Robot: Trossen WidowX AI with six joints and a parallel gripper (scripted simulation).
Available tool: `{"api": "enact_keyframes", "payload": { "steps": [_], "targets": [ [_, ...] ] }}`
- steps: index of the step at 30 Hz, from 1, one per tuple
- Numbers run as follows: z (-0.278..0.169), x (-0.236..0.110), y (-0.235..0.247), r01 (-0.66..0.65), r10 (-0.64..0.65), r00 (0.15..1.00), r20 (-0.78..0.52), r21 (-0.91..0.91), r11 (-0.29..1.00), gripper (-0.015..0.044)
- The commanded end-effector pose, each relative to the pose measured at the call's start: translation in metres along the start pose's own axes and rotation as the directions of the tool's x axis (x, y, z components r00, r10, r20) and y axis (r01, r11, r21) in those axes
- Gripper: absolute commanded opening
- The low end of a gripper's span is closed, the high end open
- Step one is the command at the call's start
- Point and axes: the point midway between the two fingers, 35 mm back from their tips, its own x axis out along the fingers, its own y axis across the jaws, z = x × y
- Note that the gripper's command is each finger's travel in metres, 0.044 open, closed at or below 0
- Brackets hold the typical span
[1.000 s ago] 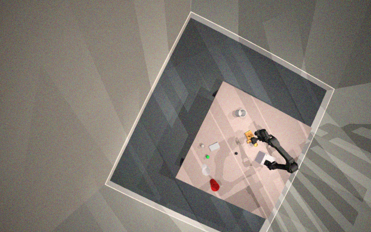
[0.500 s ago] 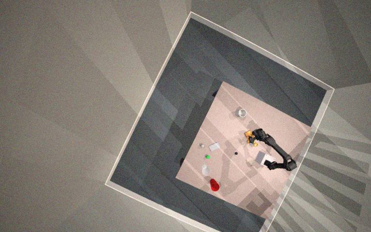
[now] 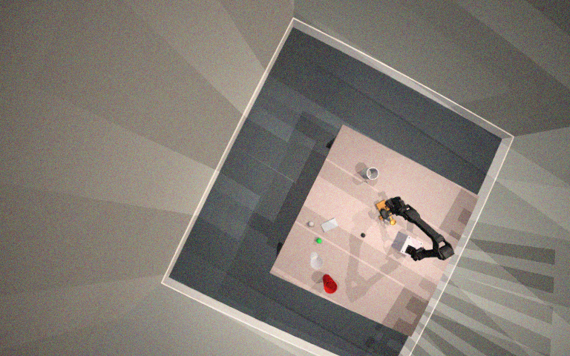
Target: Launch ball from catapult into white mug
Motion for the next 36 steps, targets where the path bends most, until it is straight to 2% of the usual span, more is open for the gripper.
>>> {"api": "enact_keyframes", "payload": {
  "steps": [1,15,26,32,34,36],
  "targets": [
    [-0.003,0.009,0.001,-0.005,0.005,1.000,-0.011,-0.004,1.000,0.0440],
    [-0.004,0.025,0.001,-0.005,0.005,1.000,-0.011,-0.004,1.000,0.0440],
    [-0.002,0.022,0.000,0.000,0.000,1.000,-0.005,0.000,1.000,0.0151],
    [-0.002,0.022,0.000,0.000,0.000,1.000,-0.005,0.000,1.000,0.0111],
    [-0.001,0.011,0.000,0.000,0.000,1.000,-0.005,0.000,1.000,0.0059],
    [-0.001,-0.017,0.000,-0.001,0.001,1.000,-0.005,0.000,1.000,0.0006]
  ]
}}
